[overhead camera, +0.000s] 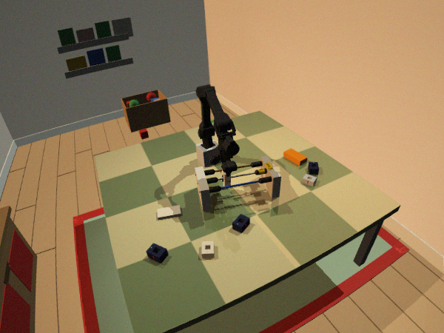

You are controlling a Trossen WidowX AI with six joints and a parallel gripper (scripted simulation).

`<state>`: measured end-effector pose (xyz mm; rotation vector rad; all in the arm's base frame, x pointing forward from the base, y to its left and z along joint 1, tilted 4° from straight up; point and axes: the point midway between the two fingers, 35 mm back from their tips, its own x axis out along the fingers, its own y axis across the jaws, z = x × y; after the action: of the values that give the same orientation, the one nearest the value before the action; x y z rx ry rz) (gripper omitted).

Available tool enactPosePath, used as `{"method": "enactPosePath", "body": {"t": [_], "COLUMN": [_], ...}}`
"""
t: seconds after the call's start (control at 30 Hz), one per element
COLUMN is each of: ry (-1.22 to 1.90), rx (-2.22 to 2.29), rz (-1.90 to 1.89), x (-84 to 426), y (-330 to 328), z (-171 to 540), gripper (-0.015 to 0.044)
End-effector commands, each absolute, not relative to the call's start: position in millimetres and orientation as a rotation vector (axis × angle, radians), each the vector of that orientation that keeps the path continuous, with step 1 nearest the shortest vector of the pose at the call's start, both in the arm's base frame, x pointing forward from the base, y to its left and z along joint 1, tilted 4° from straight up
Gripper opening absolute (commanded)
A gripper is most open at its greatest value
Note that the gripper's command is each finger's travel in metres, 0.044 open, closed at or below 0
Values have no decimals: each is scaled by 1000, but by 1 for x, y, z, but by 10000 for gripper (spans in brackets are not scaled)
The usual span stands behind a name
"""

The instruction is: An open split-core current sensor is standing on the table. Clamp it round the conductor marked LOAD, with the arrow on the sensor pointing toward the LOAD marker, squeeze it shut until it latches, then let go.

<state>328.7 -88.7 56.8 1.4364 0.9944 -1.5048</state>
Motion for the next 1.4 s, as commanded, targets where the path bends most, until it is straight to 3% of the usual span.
{"method": "enactPosePath", "body": {"t": [0.0,0.63,1.17,1.37], "ry": [995,995,995,995], "rx": [1436,1436,1436,1436], "rz": [-1505,-1505,-1505,-1505], "x": [329,329,329,329], "y": [-89,-89,-89,-89], "z": [57,57,57,57], "gripper": [0,0,420,440]}}
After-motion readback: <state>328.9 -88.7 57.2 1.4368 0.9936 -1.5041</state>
